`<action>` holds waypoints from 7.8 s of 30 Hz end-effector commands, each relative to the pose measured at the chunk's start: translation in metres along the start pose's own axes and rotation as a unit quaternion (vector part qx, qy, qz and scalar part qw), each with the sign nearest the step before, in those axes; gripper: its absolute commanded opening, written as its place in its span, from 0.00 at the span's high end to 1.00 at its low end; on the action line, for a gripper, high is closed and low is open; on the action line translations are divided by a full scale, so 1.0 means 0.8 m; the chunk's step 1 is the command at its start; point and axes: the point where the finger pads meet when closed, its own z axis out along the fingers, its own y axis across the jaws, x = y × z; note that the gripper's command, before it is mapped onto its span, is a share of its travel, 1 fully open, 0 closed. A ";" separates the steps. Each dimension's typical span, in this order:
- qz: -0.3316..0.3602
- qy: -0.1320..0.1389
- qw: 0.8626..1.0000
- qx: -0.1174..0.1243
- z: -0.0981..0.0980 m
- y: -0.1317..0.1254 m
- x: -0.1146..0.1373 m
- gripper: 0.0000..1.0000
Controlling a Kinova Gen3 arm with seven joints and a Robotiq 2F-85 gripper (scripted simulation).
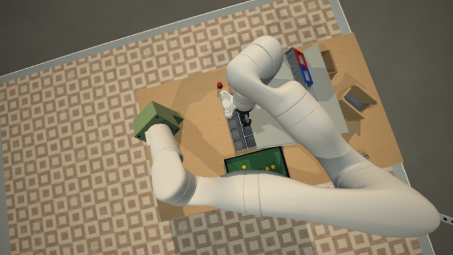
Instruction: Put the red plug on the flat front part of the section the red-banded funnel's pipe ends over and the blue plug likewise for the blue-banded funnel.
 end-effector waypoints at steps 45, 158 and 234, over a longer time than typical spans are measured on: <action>0.000 -0.001 1.000 -0.001 -0.001 0.000 0.000 0.50; -0.003 -0.011 1.000 -0.021 0.278 -0.370 0.044 0.50; -0.004 -0.001 1.000 -0.030 0.346 -0.368 0.043 0.50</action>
